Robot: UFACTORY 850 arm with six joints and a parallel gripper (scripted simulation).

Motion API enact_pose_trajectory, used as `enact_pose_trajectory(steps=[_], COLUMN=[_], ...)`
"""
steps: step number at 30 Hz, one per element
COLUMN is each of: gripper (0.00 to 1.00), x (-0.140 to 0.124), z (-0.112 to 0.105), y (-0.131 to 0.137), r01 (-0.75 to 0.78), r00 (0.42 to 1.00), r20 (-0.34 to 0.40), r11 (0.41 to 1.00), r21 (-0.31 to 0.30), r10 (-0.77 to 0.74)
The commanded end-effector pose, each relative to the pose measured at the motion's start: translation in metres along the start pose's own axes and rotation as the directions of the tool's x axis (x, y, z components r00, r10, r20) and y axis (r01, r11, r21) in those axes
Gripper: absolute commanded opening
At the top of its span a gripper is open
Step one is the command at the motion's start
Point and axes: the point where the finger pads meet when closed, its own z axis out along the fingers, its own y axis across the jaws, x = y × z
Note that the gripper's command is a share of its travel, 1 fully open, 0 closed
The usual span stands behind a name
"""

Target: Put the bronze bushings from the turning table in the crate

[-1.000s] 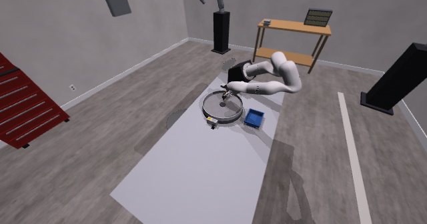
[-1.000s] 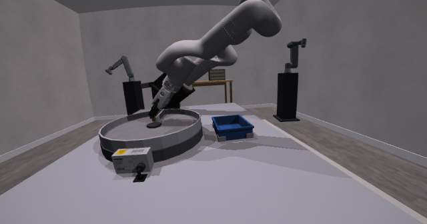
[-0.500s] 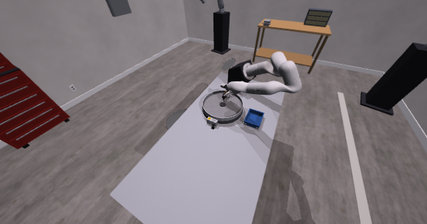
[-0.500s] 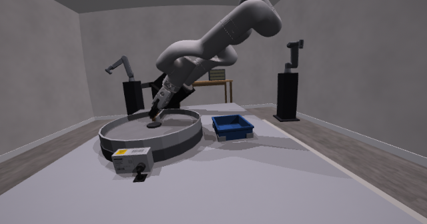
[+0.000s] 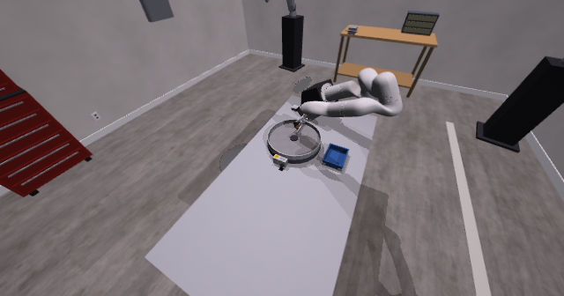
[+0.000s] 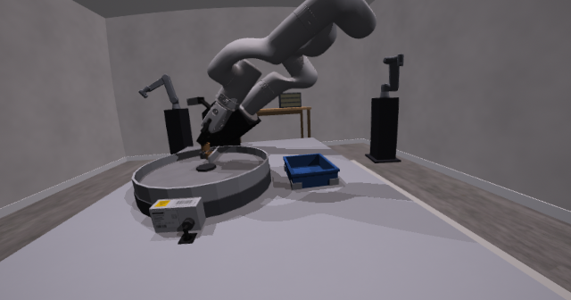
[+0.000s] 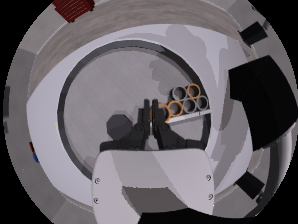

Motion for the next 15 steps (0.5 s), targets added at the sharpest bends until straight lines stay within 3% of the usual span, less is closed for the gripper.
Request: enact_pose_trajectory(steps=[1,15], gripper=[0.00,0.00], x=[0.0056,0.0093], z=[-0.0070,-0.0114], y=[-0.0004,-0.0004], r01=[-0.001,-0.001], r00=[1.000,1.000], r20=[0.002,0.002], r11=[1.000,1.000], r21=[-0.002,-0.002], r10=[0.001,0.001])
